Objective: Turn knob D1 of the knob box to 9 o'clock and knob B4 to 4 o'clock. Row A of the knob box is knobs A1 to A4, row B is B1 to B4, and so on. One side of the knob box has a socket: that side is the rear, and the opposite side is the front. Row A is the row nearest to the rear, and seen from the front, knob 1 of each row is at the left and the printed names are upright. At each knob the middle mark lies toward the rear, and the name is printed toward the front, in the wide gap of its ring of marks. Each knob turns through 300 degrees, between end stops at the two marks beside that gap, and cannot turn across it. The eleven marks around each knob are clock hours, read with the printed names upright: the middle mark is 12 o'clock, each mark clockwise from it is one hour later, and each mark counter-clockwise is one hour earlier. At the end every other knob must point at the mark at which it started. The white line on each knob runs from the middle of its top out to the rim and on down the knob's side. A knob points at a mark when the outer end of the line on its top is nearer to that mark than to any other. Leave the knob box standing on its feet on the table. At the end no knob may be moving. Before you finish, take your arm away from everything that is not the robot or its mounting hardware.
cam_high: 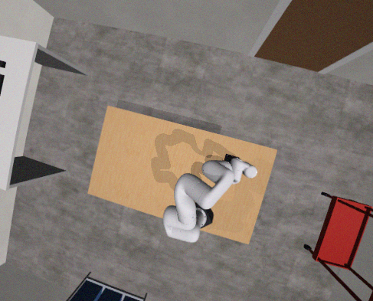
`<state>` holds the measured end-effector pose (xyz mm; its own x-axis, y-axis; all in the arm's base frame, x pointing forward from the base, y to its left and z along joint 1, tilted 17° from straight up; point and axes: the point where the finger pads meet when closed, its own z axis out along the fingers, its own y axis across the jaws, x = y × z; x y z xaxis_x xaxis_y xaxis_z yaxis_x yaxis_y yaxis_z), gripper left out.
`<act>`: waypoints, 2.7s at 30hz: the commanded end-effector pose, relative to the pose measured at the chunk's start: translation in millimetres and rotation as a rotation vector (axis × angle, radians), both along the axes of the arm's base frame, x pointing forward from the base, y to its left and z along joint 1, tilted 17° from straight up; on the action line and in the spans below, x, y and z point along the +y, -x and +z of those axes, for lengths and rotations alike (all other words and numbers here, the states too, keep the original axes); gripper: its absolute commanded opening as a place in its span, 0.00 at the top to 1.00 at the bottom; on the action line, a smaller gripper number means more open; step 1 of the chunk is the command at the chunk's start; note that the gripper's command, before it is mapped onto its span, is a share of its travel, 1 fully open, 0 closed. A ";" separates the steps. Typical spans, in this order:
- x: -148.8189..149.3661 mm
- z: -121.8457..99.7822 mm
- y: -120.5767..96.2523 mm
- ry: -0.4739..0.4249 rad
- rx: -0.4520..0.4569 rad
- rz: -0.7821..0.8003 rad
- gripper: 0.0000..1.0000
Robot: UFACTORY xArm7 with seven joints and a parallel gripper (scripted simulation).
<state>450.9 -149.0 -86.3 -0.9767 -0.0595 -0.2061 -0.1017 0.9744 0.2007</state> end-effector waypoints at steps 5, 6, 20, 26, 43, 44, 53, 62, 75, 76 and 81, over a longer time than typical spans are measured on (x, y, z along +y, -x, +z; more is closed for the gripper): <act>-1.5 1.3 -0.9 0.002 -0.003 -0.002 0.81; -1.5 1.3 -0.9 0.002 -0.003 -0.002 0.81; -0.7 -2.3 -1.7 0.002 -0.003 -0.002 0.81; 0.3 -6.5 -2.5 0.002 -0.003 -0.002 0.81; 1.1 -10.1 -3.2 0.002 -0.003 -0.002 0.81; 1.1 -10.1 -3.2 0.002 -0.003 -0.002 0.81; 1.1 -10.1 -3.2 0.002 -0.003 -0.002 0.81; 1.1 -10.1 -3.2 0.002 -0.003 -0.002 0.81; 1.1 -10.1 -3.2 0.002 -0.003 -0.002 0.92; 1.1 -10.1 -3.2 0.002 -0.003 -0.002 0.92; 1.1 -10.1 -3.2 0.002 -0.003 -0.002 0.92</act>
